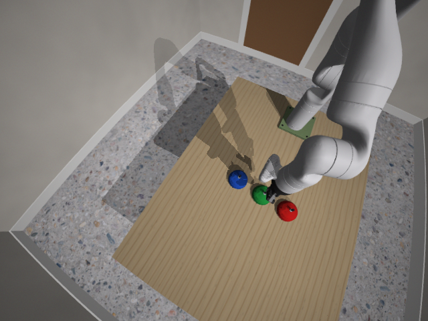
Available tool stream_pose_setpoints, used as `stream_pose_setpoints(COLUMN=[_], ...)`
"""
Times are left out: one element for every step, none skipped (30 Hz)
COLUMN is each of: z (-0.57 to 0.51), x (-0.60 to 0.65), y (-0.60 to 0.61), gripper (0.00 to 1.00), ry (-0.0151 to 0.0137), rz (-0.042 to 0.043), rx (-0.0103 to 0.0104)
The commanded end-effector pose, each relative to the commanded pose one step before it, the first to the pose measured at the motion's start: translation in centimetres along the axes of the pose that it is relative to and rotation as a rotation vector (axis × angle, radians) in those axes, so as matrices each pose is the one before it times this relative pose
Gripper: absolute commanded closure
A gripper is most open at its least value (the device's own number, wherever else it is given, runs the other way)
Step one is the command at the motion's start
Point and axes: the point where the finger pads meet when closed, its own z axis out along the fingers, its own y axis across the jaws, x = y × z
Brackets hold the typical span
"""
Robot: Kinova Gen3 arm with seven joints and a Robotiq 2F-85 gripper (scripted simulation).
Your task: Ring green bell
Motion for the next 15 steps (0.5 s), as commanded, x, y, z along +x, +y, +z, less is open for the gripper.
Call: stream_pose_setpoints(z=[-1.204,-0.286,-0.279,0.0,0.0,-0.271,-0.261,-0.248,-0.235,-0.219,-0.202,-0.184,-0.166,-0.147,-0.127], x=[0.13,0.0,0.0,0.0,0.0,0.0,0.0,0.0,0.0,0.0,0.0,0.0,0.0,0.0,0.0], y=[-0.394,0.0,0.0,0.0,0.0,0.0,0.0,0.0,0.0,0.0,0.0,0.0,0.0,0.0,0.0], gripper=[1.0,1.0,1.0,1.0,1.0,1.0,1.0,1.0,1.0,1.0,1.0,1.0,1.0,1.0,1.0], ry=[0.00092,0.0,0.0,0.0,0.0,0.0,0.0,0.0,0.0,0.0,0.0,0.0,0.0,0.0,0.0], rz=[0.00325,0.0,0.0,0.0,0.0,0.0,0.0,0.0,0.0,0.0,0.0,0.0,0.0,0.0,0.0], rx=[0.01543,0.0,0.0,0.0,0.0,0.0,0.0,0.0,0.0,0.0,0.0,0.0,0.0,0.0,0.0])
